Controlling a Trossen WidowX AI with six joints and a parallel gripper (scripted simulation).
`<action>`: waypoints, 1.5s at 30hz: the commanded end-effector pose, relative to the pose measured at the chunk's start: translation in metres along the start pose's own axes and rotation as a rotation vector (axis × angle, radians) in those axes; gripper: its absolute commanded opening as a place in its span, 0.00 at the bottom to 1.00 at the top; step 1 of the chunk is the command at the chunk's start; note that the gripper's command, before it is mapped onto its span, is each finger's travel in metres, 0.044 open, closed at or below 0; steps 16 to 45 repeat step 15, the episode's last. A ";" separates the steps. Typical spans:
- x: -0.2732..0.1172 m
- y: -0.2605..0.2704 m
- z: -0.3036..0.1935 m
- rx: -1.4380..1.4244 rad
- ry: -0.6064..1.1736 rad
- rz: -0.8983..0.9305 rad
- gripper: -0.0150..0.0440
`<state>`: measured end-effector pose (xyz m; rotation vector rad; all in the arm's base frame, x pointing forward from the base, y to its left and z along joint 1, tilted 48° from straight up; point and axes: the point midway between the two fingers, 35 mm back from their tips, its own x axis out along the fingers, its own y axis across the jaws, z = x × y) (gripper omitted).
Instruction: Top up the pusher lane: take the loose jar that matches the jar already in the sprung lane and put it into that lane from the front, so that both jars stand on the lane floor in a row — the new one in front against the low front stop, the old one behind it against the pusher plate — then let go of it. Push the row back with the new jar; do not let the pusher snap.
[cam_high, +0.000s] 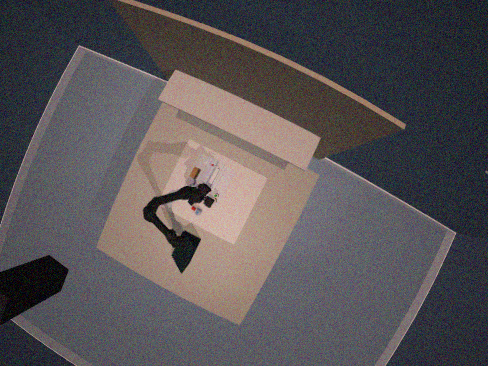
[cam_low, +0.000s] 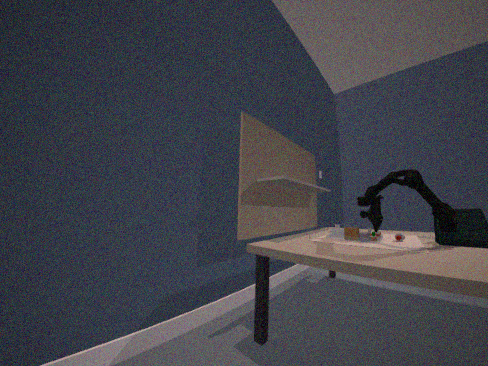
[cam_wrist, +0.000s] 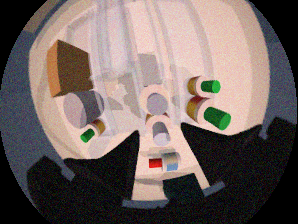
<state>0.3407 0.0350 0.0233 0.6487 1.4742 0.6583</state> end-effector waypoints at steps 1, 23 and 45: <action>-0.001 0.001 -0.004 -0.007 0.007 -0.004 0.73; -0.003 -0.001 -0.048 -0.005 0.009 -0.005 0.73; -0.003 -0.001 -0.048 -0.005 0.009 -0.005 0.73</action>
